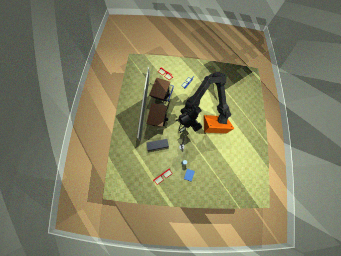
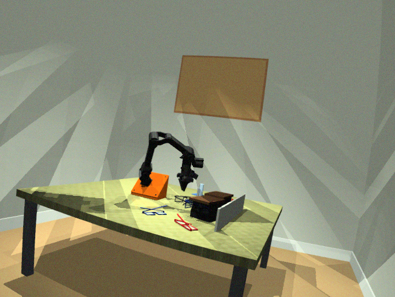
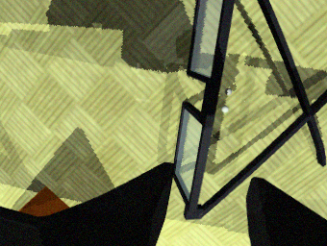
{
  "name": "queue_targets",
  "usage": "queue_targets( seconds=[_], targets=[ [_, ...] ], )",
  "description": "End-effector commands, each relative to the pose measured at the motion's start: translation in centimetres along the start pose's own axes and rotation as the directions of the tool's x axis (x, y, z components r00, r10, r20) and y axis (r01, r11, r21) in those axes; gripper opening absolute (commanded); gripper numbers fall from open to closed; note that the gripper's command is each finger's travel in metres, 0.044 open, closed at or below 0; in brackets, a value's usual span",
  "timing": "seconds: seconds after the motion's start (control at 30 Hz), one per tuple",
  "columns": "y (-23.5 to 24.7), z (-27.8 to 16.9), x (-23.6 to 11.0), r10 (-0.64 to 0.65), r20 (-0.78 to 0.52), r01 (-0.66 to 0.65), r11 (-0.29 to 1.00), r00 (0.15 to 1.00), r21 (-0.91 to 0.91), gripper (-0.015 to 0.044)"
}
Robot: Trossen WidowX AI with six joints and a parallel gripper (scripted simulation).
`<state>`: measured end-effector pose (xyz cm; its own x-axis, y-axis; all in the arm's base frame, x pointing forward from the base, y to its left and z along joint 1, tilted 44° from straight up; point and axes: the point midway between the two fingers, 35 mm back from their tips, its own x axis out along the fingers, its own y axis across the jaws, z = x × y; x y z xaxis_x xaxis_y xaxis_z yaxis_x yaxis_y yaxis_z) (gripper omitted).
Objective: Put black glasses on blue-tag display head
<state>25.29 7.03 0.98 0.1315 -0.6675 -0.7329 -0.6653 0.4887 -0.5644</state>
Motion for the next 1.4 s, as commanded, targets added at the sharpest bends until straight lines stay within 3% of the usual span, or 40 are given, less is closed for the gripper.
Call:
queue_targets(
  seconds=[0.0, 1.37],
  targets=[
    [0.0, -0.3, 0.2, -0.003, -0.008, 0.003, 1.000, 1.000, -0.007, 0.0120],
    [0.4, -0.4, 5.6, -0.005, -0.009, 0.004, 1.000, 1.000, -0.007, 0.0120]
  ],
)
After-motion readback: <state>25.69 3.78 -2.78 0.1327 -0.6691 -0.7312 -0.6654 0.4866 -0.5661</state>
